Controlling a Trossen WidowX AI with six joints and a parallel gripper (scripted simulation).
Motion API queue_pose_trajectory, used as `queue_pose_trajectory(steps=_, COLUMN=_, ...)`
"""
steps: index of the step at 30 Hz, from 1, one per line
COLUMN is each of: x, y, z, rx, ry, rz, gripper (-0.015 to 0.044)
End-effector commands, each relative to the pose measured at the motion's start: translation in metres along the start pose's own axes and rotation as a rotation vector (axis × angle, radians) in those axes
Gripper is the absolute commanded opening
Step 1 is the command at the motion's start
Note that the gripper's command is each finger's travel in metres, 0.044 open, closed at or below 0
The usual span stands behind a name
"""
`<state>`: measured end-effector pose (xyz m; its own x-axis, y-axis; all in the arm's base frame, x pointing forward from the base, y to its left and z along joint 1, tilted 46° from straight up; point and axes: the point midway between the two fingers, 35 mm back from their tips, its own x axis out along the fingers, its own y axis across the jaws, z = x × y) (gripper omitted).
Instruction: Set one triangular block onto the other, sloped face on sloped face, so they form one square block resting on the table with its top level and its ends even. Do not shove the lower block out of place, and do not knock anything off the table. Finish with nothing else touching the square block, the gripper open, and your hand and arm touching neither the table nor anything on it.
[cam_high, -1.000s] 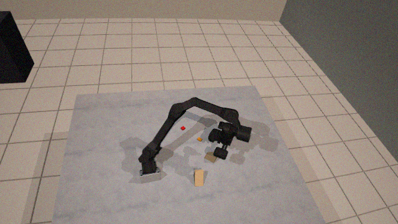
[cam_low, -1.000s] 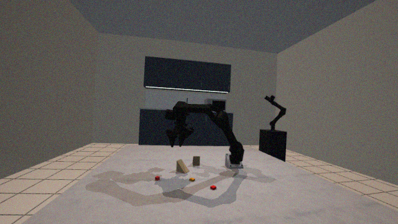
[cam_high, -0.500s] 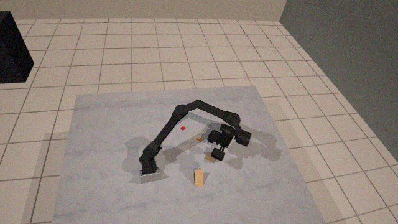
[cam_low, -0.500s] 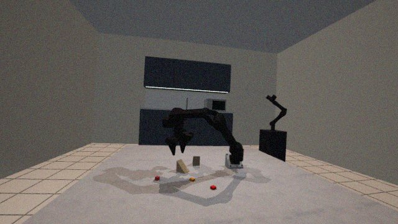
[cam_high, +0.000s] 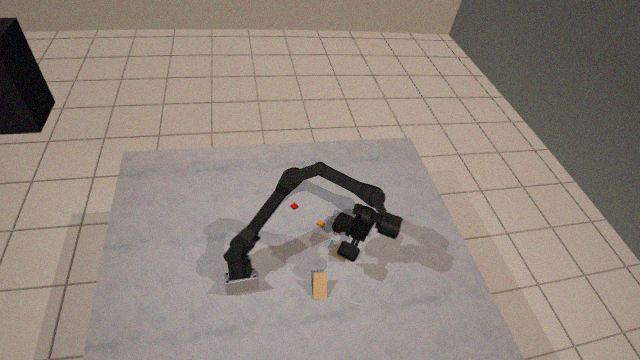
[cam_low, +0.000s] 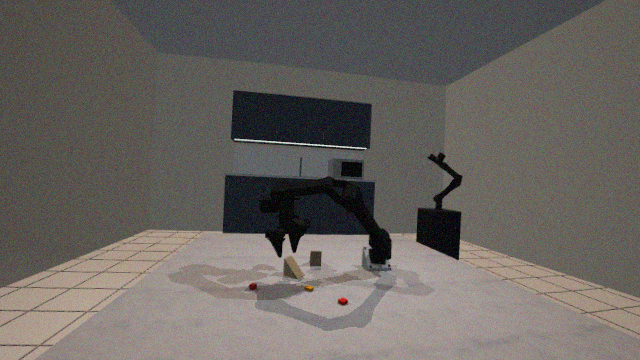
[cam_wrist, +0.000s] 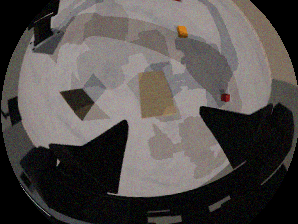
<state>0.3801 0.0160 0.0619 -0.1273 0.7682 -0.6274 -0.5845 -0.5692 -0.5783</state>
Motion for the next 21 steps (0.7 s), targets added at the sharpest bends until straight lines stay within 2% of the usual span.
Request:
queue_pose_trajectory(steps=1, x=0.007, y=0.000, z=0.001, rx=0.010, ry=-0.008, rz=0.000, gripper=0.0440)
queue_pose_trajectory(steps=21, x=0.039, y=0.002, z=0.006, rx=0.034, ry=-0.041, rz=0.019, gripper=0.0440)
